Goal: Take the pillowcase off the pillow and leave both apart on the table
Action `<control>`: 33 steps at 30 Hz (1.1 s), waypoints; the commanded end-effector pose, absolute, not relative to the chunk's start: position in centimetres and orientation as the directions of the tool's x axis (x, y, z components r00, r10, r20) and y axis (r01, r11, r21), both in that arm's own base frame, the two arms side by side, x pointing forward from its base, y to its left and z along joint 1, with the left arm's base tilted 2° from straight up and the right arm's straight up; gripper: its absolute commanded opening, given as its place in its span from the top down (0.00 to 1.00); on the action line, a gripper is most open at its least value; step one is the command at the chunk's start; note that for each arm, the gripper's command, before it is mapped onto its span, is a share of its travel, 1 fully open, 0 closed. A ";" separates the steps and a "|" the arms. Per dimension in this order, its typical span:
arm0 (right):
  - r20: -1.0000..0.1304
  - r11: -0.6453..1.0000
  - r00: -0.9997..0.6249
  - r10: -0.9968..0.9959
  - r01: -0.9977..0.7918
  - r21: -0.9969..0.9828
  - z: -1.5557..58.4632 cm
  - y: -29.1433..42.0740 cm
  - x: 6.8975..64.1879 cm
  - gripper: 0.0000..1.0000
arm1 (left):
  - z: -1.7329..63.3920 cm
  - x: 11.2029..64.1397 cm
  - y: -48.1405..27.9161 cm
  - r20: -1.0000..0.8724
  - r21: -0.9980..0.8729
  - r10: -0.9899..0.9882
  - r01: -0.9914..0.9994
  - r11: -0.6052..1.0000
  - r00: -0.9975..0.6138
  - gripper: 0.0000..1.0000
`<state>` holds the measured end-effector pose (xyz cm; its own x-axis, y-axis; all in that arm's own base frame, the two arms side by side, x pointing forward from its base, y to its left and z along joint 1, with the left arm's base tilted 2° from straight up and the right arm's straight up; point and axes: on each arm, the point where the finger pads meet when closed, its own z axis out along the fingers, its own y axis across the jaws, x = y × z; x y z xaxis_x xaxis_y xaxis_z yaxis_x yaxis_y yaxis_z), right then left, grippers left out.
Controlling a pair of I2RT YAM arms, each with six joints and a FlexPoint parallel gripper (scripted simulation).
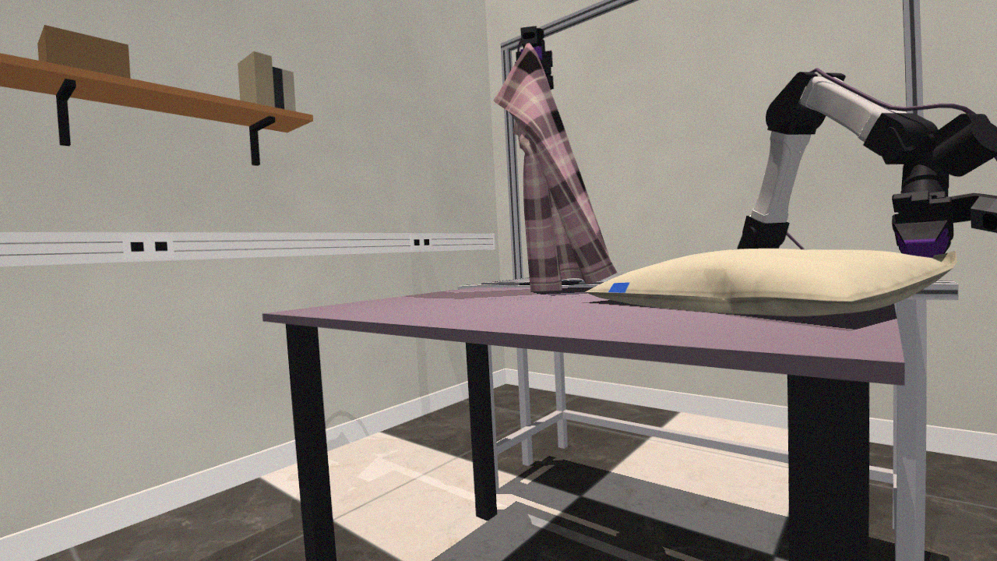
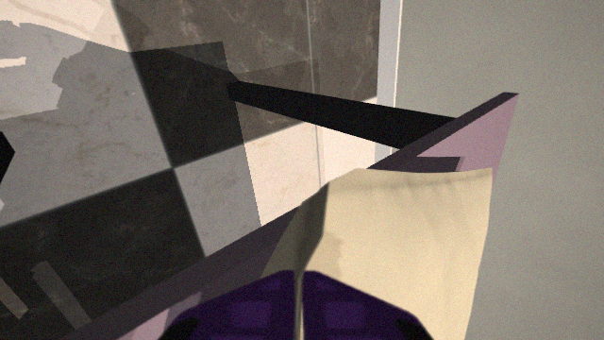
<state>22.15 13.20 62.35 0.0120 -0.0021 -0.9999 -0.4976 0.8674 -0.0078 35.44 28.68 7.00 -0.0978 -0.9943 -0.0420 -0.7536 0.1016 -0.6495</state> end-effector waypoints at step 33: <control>-0.999 0.871 0.029 0.020 -0.491 0.003 63.0 13.0 22.0 1.00 | 7.1 35.5 33.3 -0.049 -0.651 -0.994 -0.752 0.104 -0.094 1.00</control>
